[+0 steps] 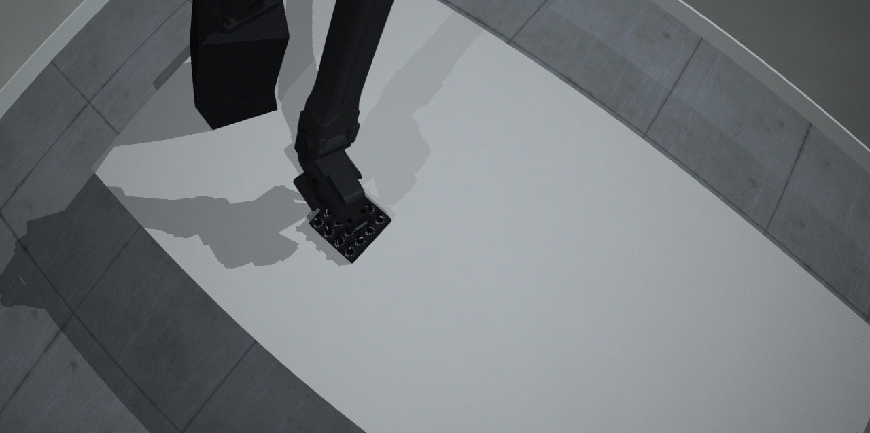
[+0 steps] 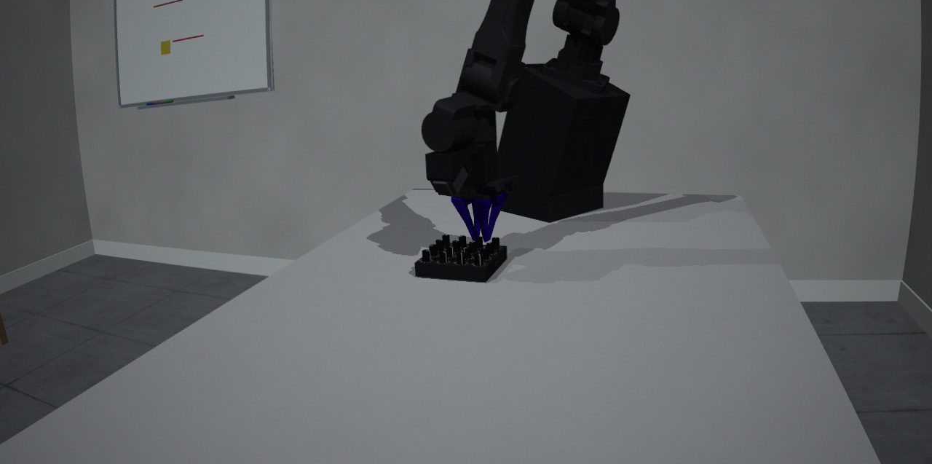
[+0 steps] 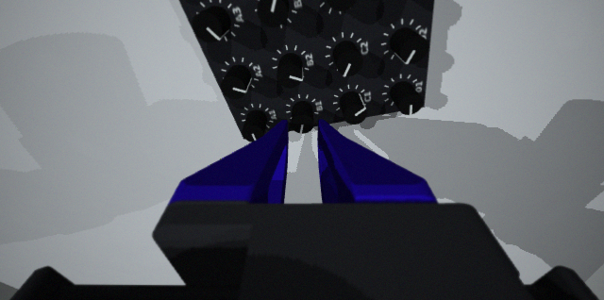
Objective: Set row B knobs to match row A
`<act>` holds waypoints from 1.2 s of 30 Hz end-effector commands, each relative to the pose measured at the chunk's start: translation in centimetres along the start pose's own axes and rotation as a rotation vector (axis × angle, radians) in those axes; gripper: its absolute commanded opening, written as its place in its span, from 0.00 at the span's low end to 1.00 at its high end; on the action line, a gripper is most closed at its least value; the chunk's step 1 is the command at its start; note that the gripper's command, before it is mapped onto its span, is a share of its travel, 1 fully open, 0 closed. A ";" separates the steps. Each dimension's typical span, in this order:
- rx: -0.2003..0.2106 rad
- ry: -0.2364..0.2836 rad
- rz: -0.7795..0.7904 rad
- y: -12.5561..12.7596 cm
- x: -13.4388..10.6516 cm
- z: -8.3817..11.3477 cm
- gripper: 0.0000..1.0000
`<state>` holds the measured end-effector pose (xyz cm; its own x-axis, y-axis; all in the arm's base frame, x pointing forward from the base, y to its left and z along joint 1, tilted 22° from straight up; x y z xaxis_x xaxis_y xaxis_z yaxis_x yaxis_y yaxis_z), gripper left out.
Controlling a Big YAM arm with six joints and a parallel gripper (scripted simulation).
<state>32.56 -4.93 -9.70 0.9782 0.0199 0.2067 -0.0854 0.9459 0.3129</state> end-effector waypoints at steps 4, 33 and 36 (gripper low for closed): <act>-0.006 -0.008 0.005 0.1 0.5 -0.4 0.18; -0.006 -0.010 0.005 0.1 0.6 -0.3 0.07; -0.006 -0.010 0.005 0.1 0.6 -0.3 0.07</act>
<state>32.55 -4.91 -9.71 0.9783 0.0203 0.2061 -0.0856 0.9459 0.3129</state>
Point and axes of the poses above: the point where the finger pads meet when closed, its own z axis back along the fingers, its own y axis across the jaws, x = y × z, the point moved 9 cm from there along z, back along the fingers, and after that the axes turned 13 degrees about z, right-handed, at the moved point
